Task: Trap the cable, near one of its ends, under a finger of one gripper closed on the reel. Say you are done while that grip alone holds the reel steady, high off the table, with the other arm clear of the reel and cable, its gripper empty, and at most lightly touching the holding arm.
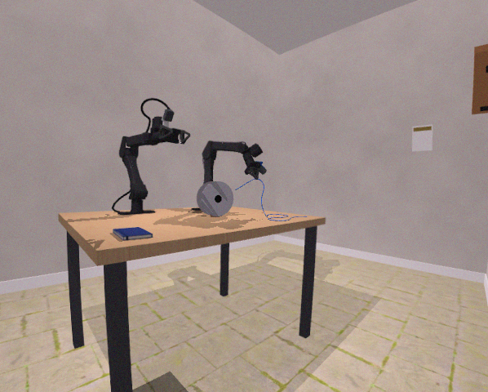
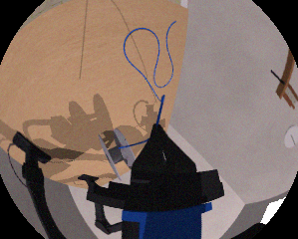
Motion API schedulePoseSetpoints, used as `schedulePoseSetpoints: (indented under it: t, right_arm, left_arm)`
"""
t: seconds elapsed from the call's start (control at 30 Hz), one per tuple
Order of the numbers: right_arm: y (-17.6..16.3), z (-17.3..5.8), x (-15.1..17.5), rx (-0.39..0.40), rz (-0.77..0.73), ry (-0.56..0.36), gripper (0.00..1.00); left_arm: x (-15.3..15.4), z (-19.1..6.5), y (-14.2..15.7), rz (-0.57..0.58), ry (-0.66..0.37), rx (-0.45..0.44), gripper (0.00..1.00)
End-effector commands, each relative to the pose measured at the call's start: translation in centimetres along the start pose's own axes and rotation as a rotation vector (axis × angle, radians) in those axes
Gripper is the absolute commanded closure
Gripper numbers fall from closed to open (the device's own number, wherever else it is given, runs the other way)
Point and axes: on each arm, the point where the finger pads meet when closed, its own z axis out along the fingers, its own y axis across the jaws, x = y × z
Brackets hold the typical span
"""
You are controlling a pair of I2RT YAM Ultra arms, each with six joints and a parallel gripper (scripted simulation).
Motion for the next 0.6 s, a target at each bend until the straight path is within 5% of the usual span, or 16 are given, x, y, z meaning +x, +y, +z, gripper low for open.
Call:
schedulePoseSetpoints:
  t: [0.0, 0.57]
  right_arm:
    - [-0.2, 0.3, 0.3, 0.009, -0.002, 0.004, 0.0]
    - [-0.2, 0.3, 0.3, 0.009, -0.002, 0.004, 0.0]
  left_arm:
    - [-0.6, -1.3, -2.1, 0.042, -0.031, 0.067, 1.0]
    - [0.2, -0.9, -0.8, 0.036, -0.017, 0.043, 1.0]
